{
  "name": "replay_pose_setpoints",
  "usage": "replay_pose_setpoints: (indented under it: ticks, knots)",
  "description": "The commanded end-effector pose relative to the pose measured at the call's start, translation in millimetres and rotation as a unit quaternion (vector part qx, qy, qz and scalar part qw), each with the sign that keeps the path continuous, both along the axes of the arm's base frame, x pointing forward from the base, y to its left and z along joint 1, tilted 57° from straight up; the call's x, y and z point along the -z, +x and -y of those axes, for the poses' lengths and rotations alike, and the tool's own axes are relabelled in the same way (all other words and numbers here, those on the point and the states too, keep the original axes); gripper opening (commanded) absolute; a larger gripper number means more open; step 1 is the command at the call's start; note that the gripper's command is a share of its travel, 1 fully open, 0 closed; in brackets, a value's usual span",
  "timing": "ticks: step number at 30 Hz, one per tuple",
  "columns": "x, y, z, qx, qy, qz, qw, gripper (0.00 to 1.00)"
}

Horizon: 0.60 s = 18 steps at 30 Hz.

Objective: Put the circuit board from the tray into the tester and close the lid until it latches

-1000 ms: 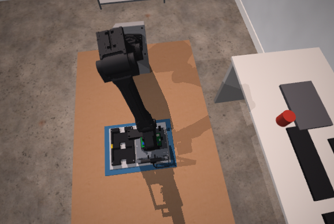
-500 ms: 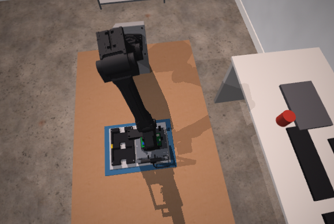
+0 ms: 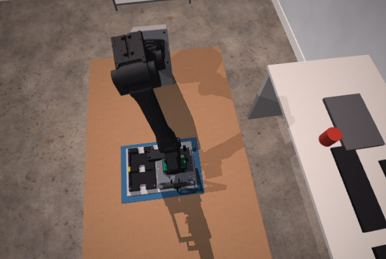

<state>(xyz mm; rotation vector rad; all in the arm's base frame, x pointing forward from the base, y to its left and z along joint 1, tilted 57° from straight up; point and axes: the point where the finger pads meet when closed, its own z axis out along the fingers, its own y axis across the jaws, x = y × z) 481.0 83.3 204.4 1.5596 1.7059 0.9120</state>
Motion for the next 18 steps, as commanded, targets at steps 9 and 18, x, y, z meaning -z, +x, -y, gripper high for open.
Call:
replay_pose_setpoints:
  ticks: [9, 18]
  knots:
    - [0.5, 6.8, 3.4, 0.0, -0.004, 0.004, 1.0, 0.72]
    - [-0.8, 9.1, 3.6, 0.0, -0.004, 0.006, 1.0, 0.72]
